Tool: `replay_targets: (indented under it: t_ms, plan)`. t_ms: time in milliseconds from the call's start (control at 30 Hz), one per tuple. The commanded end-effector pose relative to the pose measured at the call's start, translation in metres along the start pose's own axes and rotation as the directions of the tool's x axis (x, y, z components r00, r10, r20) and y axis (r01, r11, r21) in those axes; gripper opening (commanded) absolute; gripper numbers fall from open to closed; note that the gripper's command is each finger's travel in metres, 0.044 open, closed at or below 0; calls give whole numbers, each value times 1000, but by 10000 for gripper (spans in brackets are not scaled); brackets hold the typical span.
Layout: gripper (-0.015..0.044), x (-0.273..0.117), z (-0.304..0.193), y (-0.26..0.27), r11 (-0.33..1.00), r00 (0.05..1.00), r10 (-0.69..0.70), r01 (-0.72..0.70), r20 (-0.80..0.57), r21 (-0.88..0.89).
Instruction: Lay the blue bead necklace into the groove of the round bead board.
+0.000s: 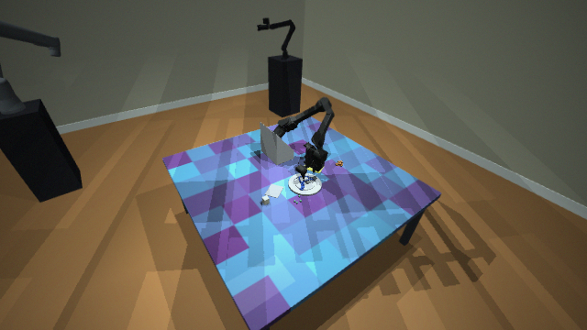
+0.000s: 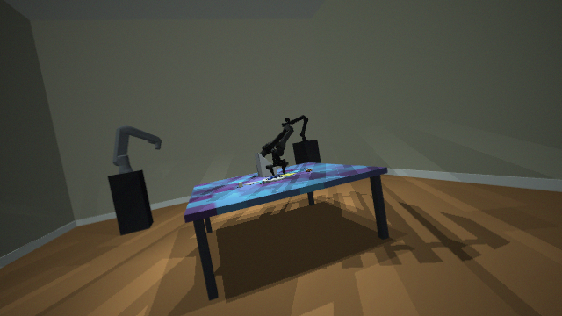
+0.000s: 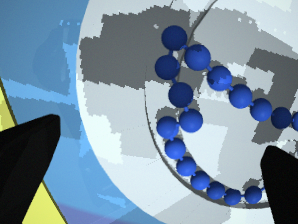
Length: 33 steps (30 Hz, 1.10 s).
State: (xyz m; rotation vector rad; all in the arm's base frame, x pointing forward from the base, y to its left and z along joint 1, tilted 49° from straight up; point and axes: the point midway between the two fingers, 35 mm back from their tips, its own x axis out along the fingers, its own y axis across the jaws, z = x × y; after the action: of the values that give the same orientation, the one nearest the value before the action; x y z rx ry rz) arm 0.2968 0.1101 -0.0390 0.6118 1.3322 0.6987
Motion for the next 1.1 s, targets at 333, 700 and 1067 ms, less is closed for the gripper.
replay_targets:
  t_ms: [333,700,1067]
  plan:
    - [230,-22,-18,-38,855,1000,-10,9,-2,519]
    - [120,-32,-29,-54,669,1000,-4,4,-1,743]
    - [120,-16,-29,-54,669,1000,-3,3,-1,743]
